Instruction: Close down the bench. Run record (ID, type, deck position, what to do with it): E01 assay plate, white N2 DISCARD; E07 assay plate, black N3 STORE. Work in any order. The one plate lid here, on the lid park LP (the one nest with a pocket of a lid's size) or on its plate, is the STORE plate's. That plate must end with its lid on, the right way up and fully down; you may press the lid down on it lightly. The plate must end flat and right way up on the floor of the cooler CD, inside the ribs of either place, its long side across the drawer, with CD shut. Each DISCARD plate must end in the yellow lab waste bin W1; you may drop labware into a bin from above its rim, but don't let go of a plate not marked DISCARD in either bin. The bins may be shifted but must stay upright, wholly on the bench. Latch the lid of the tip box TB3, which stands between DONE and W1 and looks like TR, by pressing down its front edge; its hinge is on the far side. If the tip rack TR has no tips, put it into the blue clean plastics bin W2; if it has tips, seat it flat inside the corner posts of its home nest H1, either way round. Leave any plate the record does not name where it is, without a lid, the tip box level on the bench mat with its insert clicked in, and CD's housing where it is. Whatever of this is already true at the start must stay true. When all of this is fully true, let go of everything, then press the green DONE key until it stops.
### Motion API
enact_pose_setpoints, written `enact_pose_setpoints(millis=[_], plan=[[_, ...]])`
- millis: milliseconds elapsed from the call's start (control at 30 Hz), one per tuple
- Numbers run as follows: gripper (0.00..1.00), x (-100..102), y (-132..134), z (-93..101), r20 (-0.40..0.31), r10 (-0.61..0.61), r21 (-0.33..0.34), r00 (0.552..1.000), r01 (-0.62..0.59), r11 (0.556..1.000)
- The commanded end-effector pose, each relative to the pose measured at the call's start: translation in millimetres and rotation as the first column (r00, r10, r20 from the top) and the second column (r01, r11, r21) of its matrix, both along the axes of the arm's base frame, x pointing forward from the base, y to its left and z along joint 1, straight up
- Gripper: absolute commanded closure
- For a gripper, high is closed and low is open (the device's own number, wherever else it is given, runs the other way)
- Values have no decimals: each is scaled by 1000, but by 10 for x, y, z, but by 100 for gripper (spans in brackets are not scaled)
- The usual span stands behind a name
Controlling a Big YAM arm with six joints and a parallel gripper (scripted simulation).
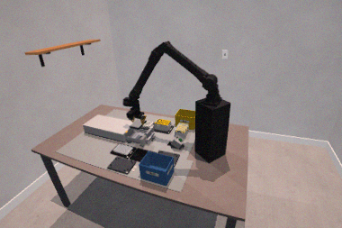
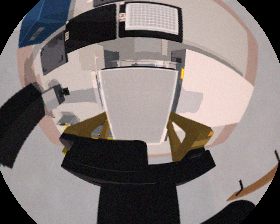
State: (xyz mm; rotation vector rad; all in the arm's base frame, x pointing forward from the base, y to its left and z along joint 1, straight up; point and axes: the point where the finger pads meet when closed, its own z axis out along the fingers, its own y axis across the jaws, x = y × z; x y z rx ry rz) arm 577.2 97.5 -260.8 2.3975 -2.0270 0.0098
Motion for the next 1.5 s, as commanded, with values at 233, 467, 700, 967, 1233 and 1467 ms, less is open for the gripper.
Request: enact_pose_setpoints(millis=[233,467,700,967,1233,1467], plan=[[100,260,40,-77,45,14,12,999,-15,1000],[100,301,51,-83,51,15,13,999,-15,1000],[100,281,52,-239,47,15,12,999,-16,1000],[100,272,54,-335,45,16,12,999,-16,1000],[100,278,58,-430,43,16,11,999,-16,1000],[100,283,61,-525,44,16,12,999,-17,1000]])
